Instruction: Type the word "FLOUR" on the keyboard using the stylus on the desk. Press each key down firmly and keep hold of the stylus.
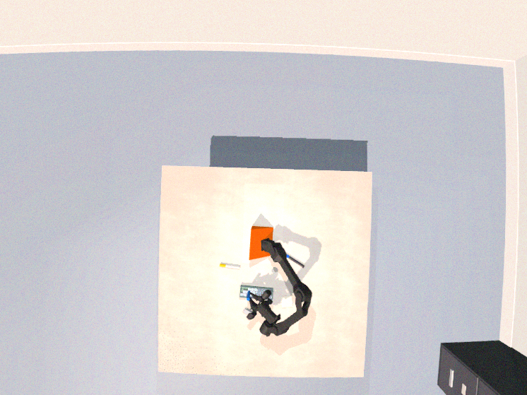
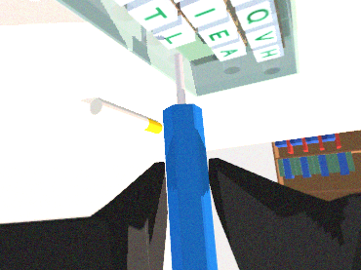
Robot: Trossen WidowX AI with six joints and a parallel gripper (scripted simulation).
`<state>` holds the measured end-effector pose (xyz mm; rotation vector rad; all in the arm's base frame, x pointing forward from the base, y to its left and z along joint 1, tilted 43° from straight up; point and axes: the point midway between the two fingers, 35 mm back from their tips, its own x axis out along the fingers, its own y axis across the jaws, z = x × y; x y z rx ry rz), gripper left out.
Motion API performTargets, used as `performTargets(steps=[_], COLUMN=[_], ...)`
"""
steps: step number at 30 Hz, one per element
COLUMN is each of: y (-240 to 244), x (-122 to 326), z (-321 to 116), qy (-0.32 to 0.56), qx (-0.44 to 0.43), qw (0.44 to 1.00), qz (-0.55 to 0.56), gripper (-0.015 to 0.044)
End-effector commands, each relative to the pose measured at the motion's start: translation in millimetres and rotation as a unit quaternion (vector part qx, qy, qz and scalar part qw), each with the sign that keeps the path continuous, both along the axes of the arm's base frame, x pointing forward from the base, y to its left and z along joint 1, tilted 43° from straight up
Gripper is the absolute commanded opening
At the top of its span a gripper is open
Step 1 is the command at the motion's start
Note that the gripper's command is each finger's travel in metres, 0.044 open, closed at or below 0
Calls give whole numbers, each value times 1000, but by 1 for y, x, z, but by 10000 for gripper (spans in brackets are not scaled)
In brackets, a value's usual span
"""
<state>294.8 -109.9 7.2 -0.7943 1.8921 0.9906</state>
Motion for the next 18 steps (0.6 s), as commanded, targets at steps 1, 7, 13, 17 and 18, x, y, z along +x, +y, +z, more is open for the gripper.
performTargets(steps=[1, 7, 13, 17, 18], y=[2, 3, 4, 6, 6], x=[0, 0, 0, 0, 0], z=[-3, -4, -5, -7, -7], qy=[1, 1, 1, 1, 1], qx=[1, 1, 1, 1, 1], qw=[1000, 1000, 1000, 1000, 1000], qz=[-2, -2, -2, -2, -2], gripper=[81, 81, 81, 81, 81])
